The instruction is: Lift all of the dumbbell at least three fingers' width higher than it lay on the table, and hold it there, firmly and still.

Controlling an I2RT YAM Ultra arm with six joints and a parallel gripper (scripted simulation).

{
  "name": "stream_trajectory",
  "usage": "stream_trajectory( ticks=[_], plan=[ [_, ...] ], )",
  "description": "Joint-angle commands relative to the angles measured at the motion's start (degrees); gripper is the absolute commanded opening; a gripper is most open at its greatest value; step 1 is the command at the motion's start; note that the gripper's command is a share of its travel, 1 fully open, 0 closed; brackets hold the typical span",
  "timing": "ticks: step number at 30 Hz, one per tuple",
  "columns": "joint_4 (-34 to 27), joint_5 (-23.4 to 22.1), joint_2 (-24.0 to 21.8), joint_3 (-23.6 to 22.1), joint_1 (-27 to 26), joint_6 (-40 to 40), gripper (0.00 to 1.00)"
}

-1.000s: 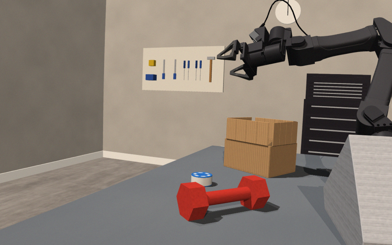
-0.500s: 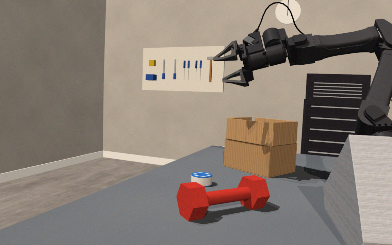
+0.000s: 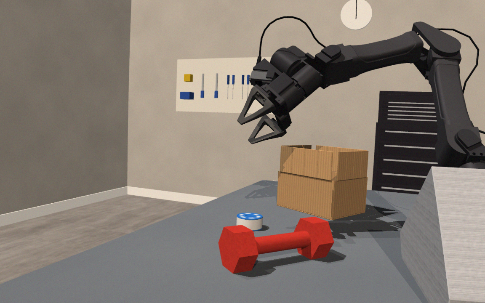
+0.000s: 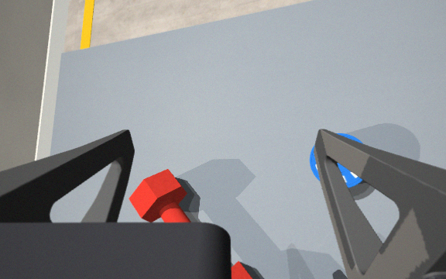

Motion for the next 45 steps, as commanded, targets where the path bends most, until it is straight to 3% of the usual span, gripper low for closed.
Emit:
stream_trajectory(
  ticks=[1, 30, 37, 45],
  plan=[
    [-6.6, 3.9, 3.6, 4.3, 3.7, -2.1, 1.0],
    [-36.9, 22.7, 36.8, 15.0, 20.4, -7.2, 1.0],
    [-39.5, 23.8, 39.2, 16.1, 21.4, -6.9, 1.0],
    [-40.0, 23.7, 38.3, 16.4, 21.5, -6.8, 1.0]
  ],
)
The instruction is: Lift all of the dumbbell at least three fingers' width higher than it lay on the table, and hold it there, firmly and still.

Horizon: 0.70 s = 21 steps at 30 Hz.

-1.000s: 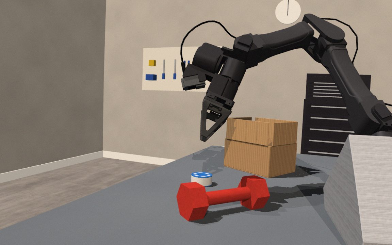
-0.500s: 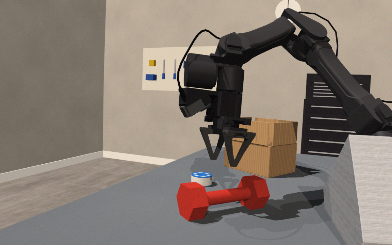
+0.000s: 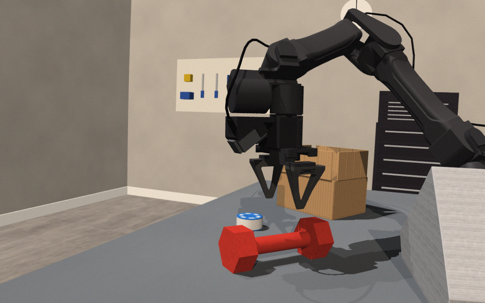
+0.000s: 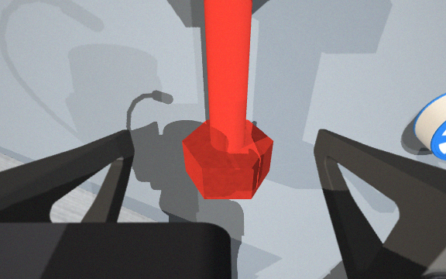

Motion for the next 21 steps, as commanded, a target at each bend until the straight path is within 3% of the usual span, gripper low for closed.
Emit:
stream_trajectory(
  ticks=[1, 21],
  plan=[
    [-1.3, 0.2, -0.9, 2.6, 1.8, -0.2, 1.0],
    [1.5, 0.5, 0.1, 1.9, 0.9, -1.2, 1.0]
  ],
)
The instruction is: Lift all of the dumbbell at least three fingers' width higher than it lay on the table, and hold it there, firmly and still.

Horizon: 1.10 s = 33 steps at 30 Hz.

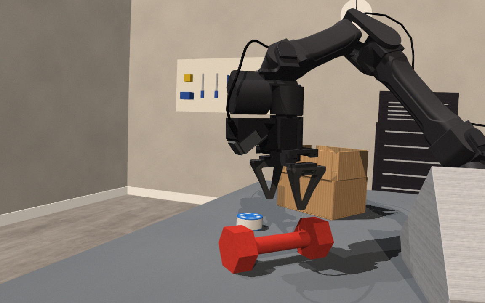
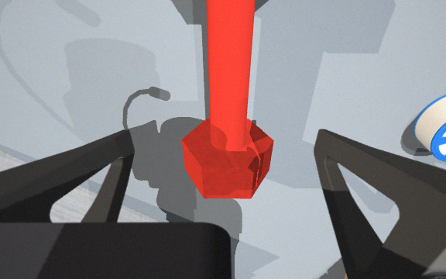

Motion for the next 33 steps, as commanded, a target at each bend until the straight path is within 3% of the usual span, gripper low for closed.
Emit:
stream_trajectory(
  ticks=[1, 4, 16, 19, 22, 33],
  plan=[
    [1.8, 0.3, -0.2, 1.9, 0.9, -0.8, 1.0],
    [2.8, 0.6, -0.6, -1.0, -0.3, -1.2, 1.0],
    [9.3, 1.4, 1.7, -4.3, -2.3, -4.4, 1.0],
    [10.1, 0.9, 0.1, -4.5, -2.2, -4.8, 1.0],
    [12.0, 1.6, 2.5, -5.5, -4.1, -5.7, 1.0],
    [18.3, 2.2, 3.7, -7.8, -6.3, -9.0, 1.0]
  ],
)
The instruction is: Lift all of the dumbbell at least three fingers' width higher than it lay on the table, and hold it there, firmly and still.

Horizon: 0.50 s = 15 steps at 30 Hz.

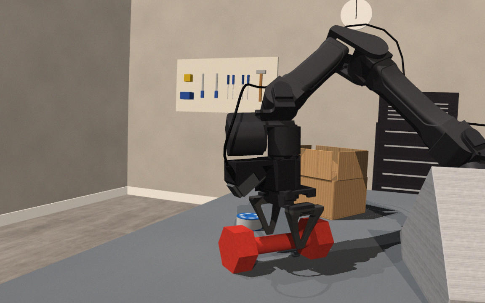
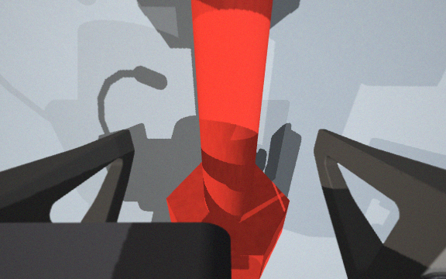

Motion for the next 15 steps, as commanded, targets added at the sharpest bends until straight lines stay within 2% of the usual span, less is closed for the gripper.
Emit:
stream_trajectory(
  ticks=[1, 3, 6, 15],
  plan=[
    [3.7, 0.4, -0.3, -1.1, 0.8, -1.6, 1.0],
    [4.3, -0.1, -1.5, -1.3, 1.3, -1.9, 1.0],
    [5.4, 0.3, 0.8, -1.7, 0.7, -2.5, 1.0],
    [7.0, 0.4, 0.7, -2.1, 0.0, -3.4, 1.0]
  ],
)
